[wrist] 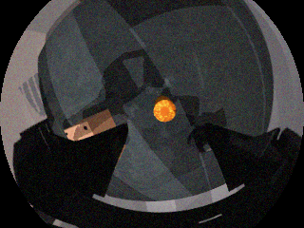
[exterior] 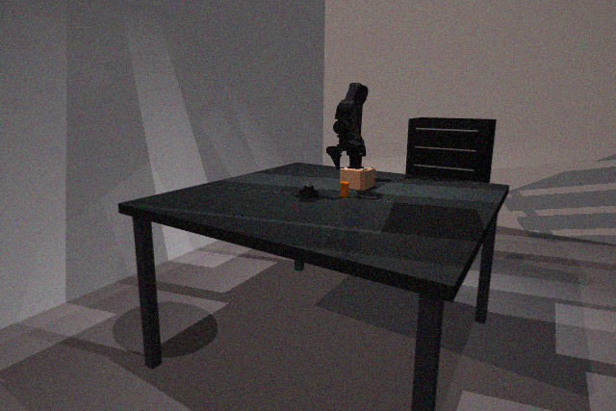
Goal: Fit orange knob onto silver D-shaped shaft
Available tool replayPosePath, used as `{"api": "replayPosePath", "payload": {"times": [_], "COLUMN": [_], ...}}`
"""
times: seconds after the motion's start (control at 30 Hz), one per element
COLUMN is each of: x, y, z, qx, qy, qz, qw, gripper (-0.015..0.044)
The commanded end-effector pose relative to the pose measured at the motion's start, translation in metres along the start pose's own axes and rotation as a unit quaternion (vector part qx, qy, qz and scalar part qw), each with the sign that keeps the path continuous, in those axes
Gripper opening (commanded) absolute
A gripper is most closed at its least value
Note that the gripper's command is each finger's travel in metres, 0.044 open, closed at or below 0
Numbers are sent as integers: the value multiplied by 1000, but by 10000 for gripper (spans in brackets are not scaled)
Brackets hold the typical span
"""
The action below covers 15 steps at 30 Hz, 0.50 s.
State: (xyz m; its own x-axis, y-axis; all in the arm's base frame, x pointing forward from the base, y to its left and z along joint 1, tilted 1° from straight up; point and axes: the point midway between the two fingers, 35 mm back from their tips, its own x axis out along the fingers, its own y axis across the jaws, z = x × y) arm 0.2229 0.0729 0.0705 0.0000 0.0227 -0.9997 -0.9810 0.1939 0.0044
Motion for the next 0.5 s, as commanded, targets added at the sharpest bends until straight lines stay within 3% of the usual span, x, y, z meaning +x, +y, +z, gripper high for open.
{"api": "replayPosePath", "payload": {"times": [0.0,0.07,0.23,0.47], "x": [-2,-2,-1,-1], "y": [-1,-1,-1,-1], "z": [0,0,0,0], "qx": [4,37,273,584], "qy": [6,5,4,2], "qz": [-5,-5,-6,-7], "qw": [1000,999,962,812], "gripper": [440,440,440,440]}}
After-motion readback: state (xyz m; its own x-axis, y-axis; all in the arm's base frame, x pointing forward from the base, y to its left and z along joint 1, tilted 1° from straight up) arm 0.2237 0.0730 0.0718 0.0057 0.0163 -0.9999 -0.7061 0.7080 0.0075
